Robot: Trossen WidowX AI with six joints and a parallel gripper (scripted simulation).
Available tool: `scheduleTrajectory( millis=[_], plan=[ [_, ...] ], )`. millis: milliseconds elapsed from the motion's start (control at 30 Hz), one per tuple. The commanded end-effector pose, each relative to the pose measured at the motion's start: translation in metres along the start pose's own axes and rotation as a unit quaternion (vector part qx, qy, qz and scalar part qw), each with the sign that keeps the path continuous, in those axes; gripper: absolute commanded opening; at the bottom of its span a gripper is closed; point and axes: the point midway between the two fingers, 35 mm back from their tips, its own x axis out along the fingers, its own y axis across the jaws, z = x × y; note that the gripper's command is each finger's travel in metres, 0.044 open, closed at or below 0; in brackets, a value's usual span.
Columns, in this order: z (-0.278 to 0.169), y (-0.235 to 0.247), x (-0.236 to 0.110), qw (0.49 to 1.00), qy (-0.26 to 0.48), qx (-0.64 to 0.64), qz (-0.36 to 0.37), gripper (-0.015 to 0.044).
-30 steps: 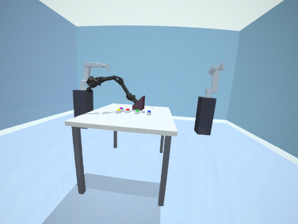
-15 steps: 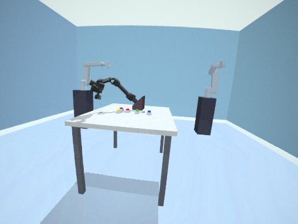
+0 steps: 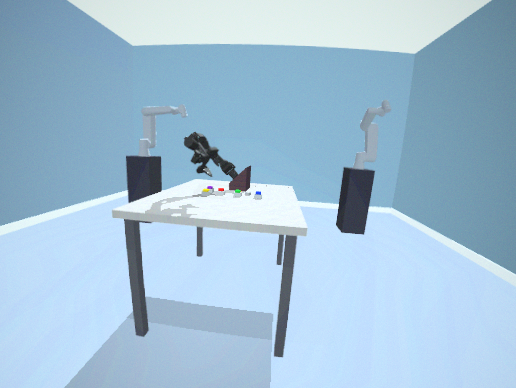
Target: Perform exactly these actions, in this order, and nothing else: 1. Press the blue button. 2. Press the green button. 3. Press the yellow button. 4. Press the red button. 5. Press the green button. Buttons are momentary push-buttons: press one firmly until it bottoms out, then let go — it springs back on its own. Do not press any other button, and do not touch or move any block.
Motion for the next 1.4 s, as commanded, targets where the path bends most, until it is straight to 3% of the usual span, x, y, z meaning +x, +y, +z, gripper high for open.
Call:
scheduleTrajectory(
  millis=[0,300,567,867,1067,1367],
  plan=[
    [-0.055,0.023,0.039,0.996,0.061,-0.025,-0.062,0.0400],
    [-0.180,0.050,0.096,0.960,0.127,-0.118,-0.218,0.0400],
    [-0.293,0.036,0.121,0.886,0.093,-0.247,-0.381,0.0400],
    [-0.302,0.034,0.122,0.877,0.085,-0.260,-0.395,0.0400],
    [-0.298,-0.010,0.162,0.877,0.084,-0.260,-0.396,0.0242],
    [-0.298,-0.012,0.164,0.877,0.084,-0.260,-0.396,0.0020]
  ],
)
